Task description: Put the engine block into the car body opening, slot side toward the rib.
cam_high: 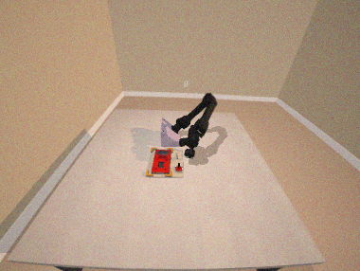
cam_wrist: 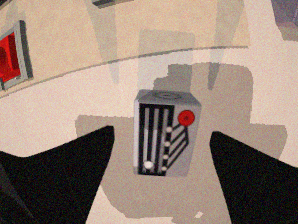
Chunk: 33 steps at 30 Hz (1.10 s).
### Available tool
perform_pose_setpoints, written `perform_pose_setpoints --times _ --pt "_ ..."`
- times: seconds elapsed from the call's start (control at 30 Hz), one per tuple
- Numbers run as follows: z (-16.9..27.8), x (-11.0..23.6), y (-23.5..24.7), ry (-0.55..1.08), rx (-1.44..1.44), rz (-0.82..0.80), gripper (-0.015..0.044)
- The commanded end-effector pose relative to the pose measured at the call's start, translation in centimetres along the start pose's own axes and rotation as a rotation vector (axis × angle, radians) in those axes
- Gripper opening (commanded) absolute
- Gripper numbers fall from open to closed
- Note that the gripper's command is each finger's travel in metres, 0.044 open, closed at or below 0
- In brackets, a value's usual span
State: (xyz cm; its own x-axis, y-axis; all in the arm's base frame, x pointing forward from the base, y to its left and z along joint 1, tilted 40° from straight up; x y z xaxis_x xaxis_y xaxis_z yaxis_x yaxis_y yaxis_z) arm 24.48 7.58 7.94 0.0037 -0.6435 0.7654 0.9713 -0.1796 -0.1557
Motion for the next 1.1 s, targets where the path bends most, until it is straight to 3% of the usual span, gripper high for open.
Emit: perform_pose_setpoints --times 0.0,0.1,0.3,0.4,1.07 --pt "0.0 -0.1 0.0 0.005 -0.005 0.002 0.0204" --pt "0.0 -0.1 0.0 0.005 -0.005 0.002 0.0125" --pt "0.0 -0.1 0.0 0.005 -0.005 0.002 0.0085" --pt "0.0 0.1 0.0 0.004 -0.005 0.001 0.0006" --pt "-0.2 6.1 1.3 -0.007 -0.006 -0.003 0.0"
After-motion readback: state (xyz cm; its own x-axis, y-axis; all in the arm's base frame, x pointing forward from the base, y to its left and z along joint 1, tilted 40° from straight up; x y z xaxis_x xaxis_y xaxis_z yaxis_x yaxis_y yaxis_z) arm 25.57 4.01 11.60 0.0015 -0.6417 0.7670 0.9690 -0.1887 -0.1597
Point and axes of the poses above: the point midway between the two fingers, 35 mm back from their tips, its own x axis back along the fingers, its own y axis across the jaws, z = x × y, the point moved 2 cm from there along x, back along the fingers, and after that the axes turned 2 degrees about -x, right-handed, at the moved point
